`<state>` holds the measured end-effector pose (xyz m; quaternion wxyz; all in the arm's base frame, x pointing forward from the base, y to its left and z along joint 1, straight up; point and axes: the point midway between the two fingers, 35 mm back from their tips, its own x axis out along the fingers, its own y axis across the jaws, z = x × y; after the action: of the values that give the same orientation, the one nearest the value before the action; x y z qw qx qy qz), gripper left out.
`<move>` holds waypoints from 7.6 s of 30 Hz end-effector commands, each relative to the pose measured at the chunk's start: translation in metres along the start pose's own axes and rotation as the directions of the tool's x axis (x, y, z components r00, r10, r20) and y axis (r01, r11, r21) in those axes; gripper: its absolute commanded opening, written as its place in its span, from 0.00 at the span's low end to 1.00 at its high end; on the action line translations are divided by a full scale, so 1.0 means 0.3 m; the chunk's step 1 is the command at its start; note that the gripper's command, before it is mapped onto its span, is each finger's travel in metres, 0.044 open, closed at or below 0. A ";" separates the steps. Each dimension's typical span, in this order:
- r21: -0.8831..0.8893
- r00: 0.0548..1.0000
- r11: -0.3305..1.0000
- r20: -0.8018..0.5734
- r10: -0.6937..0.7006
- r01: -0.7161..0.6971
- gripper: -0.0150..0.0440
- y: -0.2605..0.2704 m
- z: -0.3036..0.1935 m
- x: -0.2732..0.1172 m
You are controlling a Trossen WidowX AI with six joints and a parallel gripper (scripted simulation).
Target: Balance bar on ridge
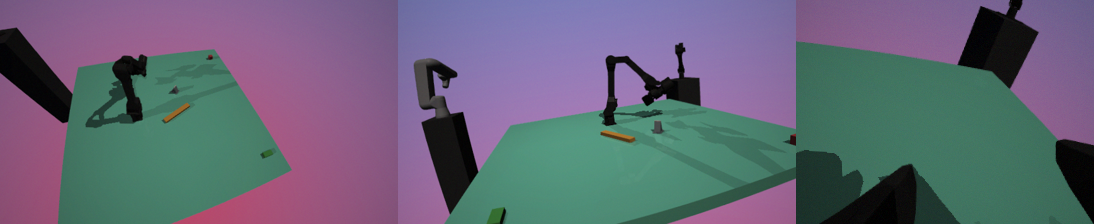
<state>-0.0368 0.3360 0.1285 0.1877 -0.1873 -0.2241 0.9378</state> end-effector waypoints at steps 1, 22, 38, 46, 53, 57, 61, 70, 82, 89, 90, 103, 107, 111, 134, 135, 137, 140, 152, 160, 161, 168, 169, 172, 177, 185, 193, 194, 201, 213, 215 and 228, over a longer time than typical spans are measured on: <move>0.069 0.997 0.997 -0.071 -0.031 0.036 0.79 -0.027 -0.035 -0.044; 0.414 0.867 0.831 -0.475 -0.151 0.371 0.79 -0.088 -0.245 -0.398; 0.533 0.677 0.522 -0.726 -0.122 0.666 0.79 -0.015 -0.346 -0.724; 0.526 0.574 0.326 -0.816 -0.067 0.786 0.79 0.058 -0.365 -0.883; 0.484 0.490 0.139 -0.872 -0.005 0.864 0.79 0.137 -0.364 -1.009; 0.446 0.444 0.032 -0.895 0.037 0.895 0.79 0.188 -0.356 -1.077; 0.397 0.402 -0.069 -0.912 0.085 0.915 0.79 0.244 -0.343 -1.143; 0.260 0.323 -0.284 -0.924 0.203 0.923 0.79 0.381 -0.293 -1.276; 0.031 0.257 -0.519 -0.892 0.371 0.854 0.79 0.580 -0.186 -1.410; -0.116 0.243 -0.618 -0.851 0.466 0.778 0.79 0.699 -0.105 -1.464; -0.133 0.243 -0.627 -0.845 0.477 0.768 0.79 0.713 -0.095 -1.469; -0.147 0.243 -0.634 -0.840 0.485 0.759 0.79 0.790 -0.201 -1.441; -0.147 0.243 -0.634 -0.840 0.485 0.759 0.79 0.797 -0.213 -1.436; -0.147 0.243 -0.634 -0.840 0.485 0.759 0.79 0.801 -0.220 -1.434; -0.147 0.243 -0.634 -0.840 0.485 0.759 0.79 0.839 -0.285 -1.415; -0.147 0.243 -0.634 -0.840 0.485 0.759 0.79 0.839 -0.285 -1.415; -0.147 0.243 -0.634 -0.840 0.485 0.759 0.79 0.839 -0.285 -1.415; -0.141 0.244 -0.633 -0.842 0.482 0.761 0.74 0.836 -0.285 -1.414; -0.141 0.244 -0.633 -0.842 0.482 0.761 0.44 0.836 -0.285 -1.414; -0.142 0.244 -0.633 -0.841 0.482 0.761 0.25 0.813 -0.250 -1.433; -0.142 0.244 -0.633 -0.841 0.482 0.761 0.25 0.809 -0.244 -1.436; -0.143 0.243 -0.633 -0.841 0.483 0.761 0.25 0.780 -0.197 -1.456; -0.144 0.243 -0.633 -0.841 0.483 0.761 0.25 0.775 -0.190 -1.459; -0.144 0.243 -0.633 -0.841 0.483 0.760 0.25 0.763 -0.170 -1.466; -0.145 0.243 -0.633 -0.841 0.484 0.760 0.25 0.743 -0.134 -1.477; -0.146 0.243 -0.634 -0.841 0.484 0.760 0.25 0.710 -0.075 -1.491; -0.147 0.243 -0.634 -0.840 0.485 0.759 0.25 0.679 -0.014 -1.500; -0.147 0.243 -0.634 -0.840 0.485 0.759 0.25 0.675 -0.006 -1.500; -0.184 0.243 -0.676 -0.841 0.484 0.713 0.25 0.634 -0.009 -1.504; -0.304 0.243 -0.796 -0.842 0.481 0.523 0.25 0.510 -0.069 -1.499; -0.323 0.243 -0.812 -0.843 0.480 0.487 0.25 0.489 -0.079 -1.496; -0.431 0.244 -0.875 -0.844 0.477 0.220 0.25 0.349 -0.143 -1.463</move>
<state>0.3294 0.0644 0.1582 -0.7143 -0.0671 -0.6941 0.0589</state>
